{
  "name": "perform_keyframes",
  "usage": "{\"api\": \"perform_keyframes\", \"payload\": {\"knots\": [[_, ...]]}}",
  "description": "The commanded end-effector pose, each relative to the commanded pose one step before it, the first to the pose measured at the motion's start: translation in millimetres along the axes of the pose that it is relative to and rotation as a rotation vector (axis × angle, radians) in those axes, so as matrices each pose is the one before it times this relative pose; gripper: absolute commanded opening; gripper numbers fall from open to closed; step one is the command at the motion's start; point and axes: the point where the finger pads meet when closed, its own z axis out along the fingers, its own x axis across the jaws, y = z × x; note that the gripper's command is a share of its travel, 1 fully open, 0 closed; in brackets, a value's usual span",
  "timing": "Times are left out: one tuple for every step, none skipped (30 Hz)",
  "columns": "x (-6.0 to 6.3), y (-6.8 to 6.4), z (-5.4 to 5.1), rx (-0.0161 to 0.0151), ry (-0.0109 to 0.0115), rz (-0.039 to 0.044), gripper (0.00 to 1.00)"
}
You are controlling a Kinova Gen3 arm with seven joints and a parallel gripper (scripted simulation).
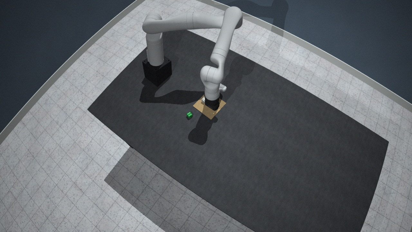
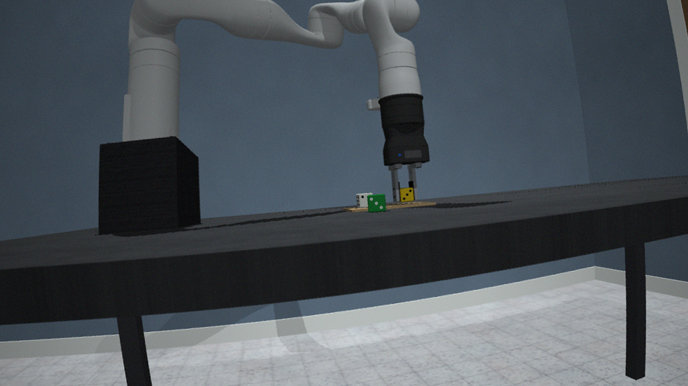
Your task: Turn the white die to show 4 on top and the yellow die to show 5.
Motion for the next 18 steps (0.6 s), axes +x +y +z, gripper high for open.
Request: {"api": "perform_keyframes", "payload": {"knots": [[0.43, 0.1, 0.03, -0.00007, 0.00114, 0.00011, 0.49], [0.0, 0.0, 0.29, 0.0, 0.0, 0.0, 0.49], [0.0, 0.0, 0.3, 0.0, 0.0, 0.0, 0.49], [0.0, 0.0, 0.3, 0.0, 0.0, 0.0, 0.49], [0.0, 0.0, 0.29, 0.0, 0.0, 0.0, 0.49], [0.0, 0.0, 0.0, 0.0, 0.0, 0.0, 0.49], [0.0, 0.0, 0.0, 0.0, 0.0, 0.0, 0.49], [0.0, 0.0, 0.27, 0.0, 0.0, 0.0, 0.49], [0.0, 0.0, 0.25, 0.0, 0.0, 0.0, 0.49], [0.0, 0.0, 0.22, 0.0, 0.0, 0.0, 0.49], [0.0, 0.0, 0.18, 0.0, 0.0, 0.0, 0.49], [0.0, 0.0, 0.15, 0.0, 0.0, 0.0, 0.49], [0.0, 0.0, 0.11, 0.0, 0.0, 0.0, 0.49], [0.0, 0.0, 0.07, 0.0, 0.0, 0.0, 0.49], [0.0, 0.0, 0.04, 0.0, 0.0, 0.0, 0.49], [0.0, 0.0, 0.02, 0.0, 0.0, 0.0, 0.49], [0.0, 0.0, 0.0, 0.0, 0.0, 0.0, 0.49], [0.0, 0.0, 0.0, 0.0, 0.0, 0.0, 0.49]]}}
